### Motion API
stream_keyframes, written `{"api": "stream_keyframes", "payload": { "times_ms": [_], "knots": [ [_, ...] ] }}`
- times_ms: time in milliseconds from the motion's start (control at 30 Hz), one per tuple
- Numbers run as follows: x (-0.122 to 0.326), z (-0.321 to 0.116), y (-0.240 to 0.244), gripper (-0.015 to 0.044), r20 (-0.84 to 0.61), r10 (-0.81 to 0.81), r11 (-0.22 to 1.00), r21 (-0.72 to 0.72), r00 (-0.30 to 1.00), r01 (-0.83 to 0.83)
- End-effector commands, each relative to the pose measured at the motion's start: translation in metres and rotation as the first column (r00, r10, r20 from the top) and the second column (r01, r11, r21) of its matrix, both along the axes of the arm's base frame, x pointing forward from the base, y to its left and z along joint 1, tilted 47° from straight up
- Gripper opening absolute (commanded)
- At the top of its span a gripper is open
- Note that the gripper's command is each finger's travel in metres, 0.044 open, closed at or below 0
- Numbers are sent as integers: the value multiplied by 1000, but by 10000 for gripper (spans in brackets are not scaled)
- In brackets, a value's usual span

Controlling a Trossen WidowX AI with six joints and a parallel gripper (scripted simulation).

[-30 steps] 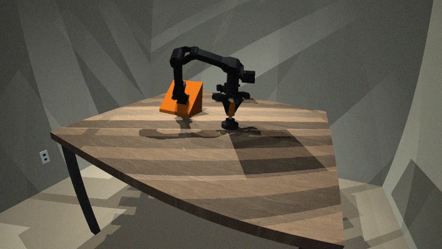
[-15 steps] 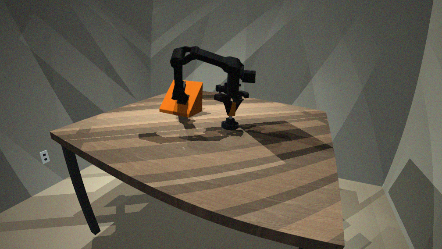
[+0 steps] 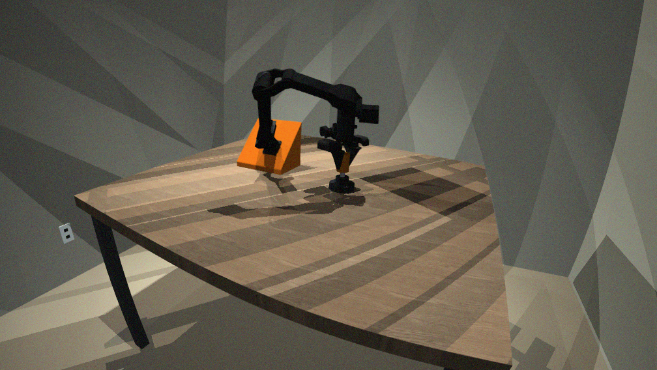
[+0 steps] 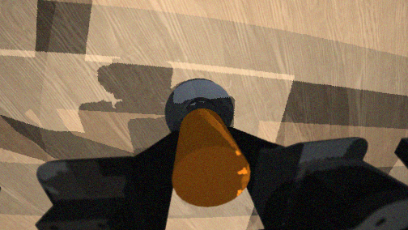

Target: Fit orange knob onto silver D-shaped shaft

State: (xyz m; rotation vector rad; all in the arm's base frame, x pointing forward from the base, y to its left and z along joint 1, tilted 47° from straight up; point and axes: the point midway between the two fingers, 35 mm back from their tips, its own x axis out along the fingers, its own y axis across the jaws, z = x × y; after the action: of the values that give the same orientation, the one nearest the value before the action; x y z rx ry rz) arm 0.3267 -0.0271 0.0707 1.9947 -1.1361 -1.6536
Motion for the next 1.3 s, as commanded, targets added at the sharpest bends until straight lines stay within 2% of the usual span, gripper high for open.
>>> {"api": "stream_keyframes", "payload": {
  "times_ms": [0, 1033, 1267],
  "knots": [
    [1, 0, 0, 0, 0, 2, 1000, 1, 1000, -2],
    [-2, 2, 2, 0, 0, 2, 1000, 1, 1000, -2],
    [0, 2, 2, 0, -145, 137, 991, 7, 980, -137]
  ]
}}
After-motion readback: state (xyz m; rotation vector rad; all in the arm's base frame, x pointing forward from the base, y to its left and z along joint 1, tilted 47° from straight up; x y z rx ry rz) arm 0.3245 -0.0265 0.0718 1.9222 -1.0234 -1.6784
